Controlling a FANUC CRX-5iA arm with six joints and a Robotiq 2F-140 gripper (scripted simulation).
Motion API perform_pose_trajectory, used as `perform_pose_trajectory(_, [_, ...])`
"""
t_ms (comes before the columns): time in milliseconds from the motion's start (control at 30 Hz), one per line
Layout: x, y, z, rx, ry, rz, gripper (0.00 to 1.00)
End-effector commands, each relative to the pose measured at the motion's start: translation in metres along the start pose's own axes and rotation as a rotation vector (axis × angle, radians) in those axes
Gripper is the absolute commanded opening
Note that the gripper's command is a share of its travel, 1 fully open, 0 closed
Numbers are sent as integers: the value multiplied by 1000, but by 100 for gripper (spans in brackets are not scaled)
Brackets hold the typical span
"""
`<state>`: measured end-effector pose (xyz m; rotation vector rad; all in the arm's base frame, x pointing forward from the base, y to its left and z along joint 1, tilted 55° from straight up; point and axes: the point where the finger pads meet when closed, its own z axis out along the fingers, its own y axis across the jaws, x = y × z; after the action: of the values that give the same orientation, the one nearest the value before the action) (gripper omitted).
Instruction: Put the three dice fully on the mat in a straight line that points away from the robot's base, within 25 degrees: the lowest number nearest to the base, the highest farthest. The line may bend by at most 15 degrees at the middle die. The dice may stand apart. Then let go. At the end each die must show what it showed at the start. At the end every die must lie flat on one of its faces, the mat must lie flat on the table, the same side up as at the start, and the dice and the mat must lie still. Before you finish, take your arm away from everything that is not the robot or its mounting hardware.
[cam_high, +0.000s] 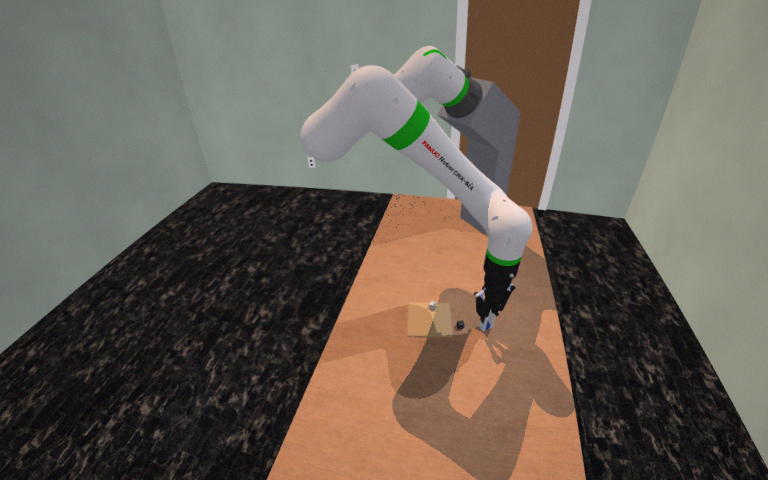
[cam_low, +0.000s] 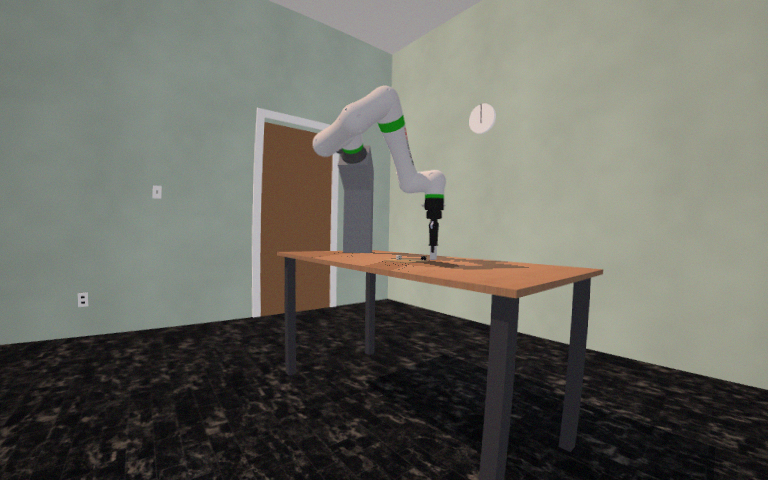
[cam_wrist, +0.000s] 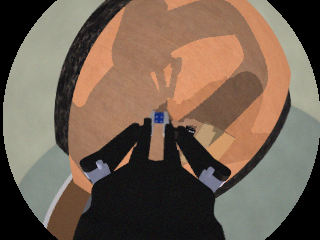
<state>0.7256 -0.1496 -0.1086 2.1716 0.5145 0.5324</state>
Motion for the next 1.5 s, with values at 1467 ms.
perform_pose_trajectory(1467, [0,0,-90,0,0,0,9])
